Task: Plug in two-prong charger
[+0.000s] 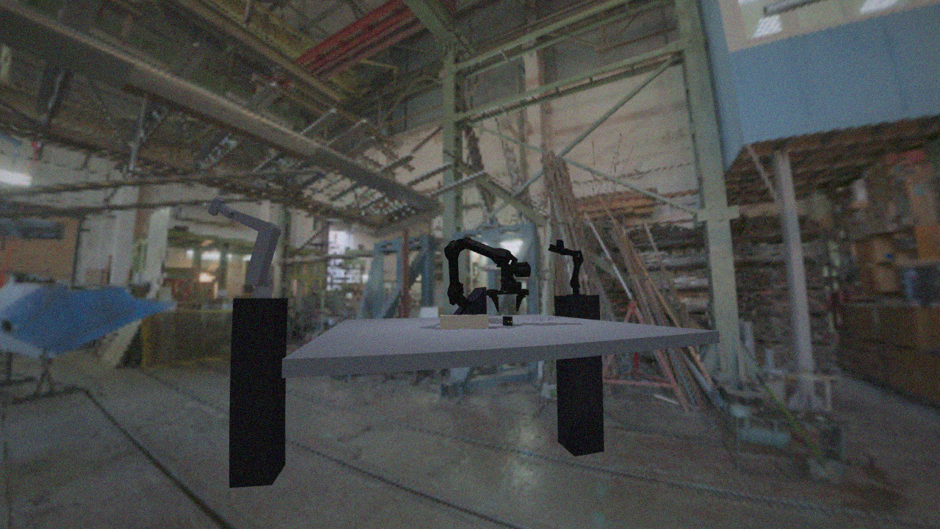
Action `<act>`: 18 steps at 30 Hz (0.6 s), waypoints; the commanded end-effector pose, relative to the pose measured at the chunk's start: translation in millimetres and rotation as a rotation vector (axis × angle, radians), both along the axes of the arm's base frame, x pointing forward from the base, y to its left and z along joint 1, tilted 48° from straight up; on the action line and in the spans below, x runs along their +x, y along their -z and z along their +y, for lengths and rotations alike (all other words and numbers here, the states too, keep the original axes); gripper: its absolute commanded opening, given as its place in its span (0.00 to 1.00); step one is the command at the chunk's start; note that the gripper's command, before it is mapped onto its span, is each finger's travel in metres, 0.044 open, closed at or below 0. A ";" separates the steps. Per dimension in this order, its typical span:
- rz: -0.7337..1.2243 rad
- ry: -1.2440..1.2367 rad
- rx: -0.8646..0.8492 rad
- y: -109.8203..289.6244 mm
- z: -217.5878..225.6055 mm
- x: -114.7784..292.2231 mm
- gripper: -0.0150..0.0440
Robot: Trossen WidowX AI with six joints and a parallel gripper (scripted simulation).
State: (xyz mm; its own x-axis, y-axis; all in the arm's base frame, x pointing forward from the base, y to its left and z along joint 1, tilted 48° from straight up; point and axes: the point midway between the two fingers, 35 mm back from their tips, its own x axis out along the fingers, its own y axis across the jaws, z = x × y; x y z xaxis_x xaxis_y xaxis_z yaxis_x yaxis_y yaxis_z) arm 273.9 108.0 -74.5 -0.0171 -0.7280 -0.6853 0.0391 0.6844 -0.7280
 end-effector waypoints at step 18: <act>0.011 -0.003 -0.010 21.2 -24.2 -0.5 1.00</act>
